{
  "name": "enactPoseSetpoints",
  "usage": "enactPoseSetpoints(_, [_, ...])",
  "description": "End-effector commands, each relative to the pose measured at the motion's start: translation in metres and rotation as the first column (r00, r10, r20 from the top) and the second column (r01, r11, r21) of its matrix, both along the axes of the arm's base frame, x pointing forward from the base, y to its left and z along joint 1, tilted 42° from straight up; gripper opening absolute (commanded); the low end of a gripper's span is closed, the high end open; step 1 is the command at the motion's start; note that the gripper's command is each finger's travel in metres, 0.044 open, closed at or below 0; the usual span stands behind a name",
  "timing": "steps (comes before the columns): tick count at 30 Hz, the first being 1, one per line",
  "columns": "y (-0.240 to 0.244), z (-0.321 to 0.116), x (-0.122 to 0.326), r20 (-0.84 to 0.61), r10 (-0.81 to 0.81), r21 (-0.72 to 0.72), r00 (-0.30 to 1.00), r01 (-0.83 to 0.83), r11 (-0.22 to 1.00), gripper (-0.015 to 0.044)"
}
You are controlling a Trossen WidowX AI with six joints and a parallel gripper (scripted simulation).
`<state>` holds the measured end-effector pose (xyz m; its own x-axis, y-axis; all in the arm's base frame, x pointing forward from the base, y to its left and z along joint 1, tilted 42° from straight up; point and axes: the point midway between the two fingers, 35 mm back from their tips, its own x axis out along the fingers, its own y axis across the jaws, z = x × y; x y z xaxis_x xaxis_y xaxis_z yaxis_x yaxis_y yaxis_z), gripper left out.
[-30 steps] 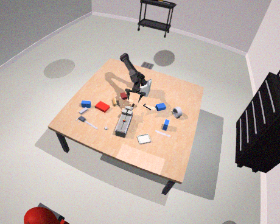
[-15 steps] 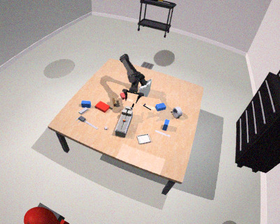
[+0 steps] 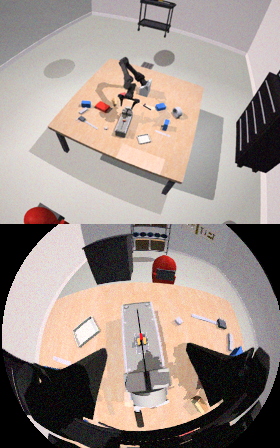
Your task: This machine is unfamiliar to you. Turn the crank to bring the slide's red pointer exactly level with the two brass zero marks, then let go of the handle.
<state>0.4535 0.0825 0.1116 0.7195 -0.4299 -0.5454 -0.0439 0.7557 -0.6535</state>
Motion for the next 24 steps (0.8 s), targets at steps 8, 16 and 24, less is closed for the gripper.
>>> enactPoseSetpoints(8, [-0.037, -0.042, 0.008, 0.000, 0.005, -0.004, 1.000, -0.005, 1.000, 0.0440])
enactPoseSetpoints(16, [-0.037, -0.042, 0.008, 0.000, 0.005, -0.004, 1.000, -0.005, 1.000, 0.0440])
enactPoseSetpoints(24, [-0.037, -0.042, 0.008, 0.000, 0.005, -0.004, 1.000, -0.005, 1.000, 0.0440])
